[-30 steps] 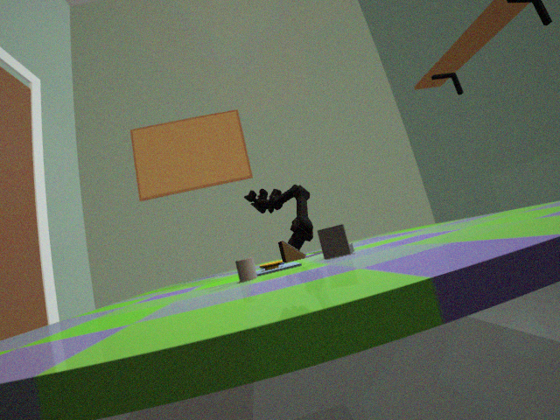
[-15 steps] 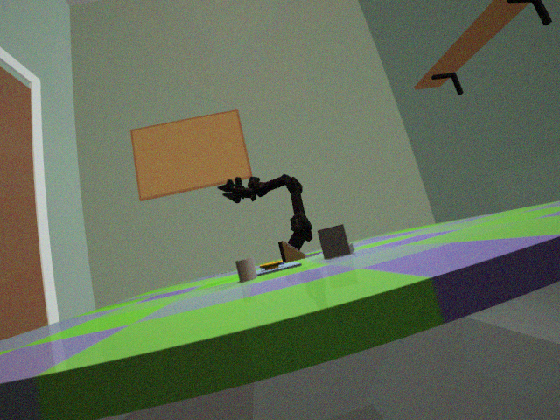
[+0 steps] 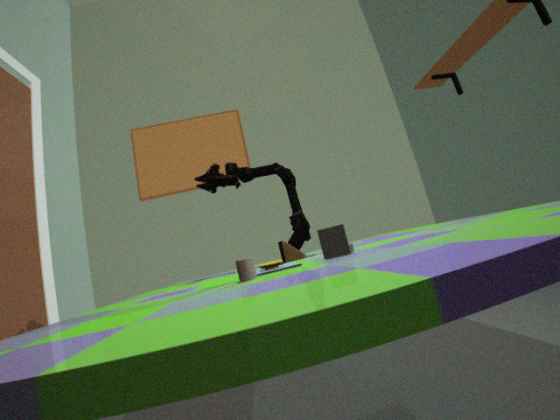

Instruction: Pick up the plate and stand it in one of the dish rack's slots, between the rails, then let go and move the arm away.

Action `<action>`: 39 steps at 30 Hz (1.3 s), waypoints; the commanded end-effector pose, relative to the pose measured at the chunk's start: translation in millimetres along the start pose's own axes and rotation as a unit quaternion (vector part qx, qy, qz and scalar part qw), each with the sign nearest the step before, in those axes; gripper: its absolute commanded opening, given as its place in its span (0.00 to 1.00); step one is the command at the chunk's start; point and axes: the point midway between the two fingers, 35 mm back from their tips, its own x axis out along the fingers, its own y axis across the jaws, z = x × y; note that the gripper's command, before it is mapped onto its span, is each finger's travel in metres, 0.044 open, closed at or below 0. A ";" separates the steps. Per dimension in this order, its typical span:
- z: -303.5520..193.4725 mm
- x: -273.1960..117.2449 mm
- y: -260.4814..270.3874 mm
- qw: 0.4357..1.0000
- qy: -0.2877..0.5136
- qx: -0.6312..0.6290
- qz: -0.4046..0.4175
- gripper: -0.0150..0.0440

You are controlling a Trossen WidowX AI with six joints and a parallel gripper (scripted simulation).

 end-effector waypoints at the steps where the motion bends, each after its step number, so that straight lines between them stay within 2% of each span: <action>1: -13.0 19.1 51.9 0.998 0.045 -0.019 0.046 0.93; 10: -45.5 42.1 168.0 0.976 0.142 -0.076 0.144 0.93; 18: -83.2 40.0 264.9 0.938 0.227 -0.139 0.223 0.93; 26: -126.7 18.8 350.2 0.883 0.307 -0.205 0.291 0.93; 39: -197.5 -41.2 450.3 0.772 0.418 -0.311 0.363 0.93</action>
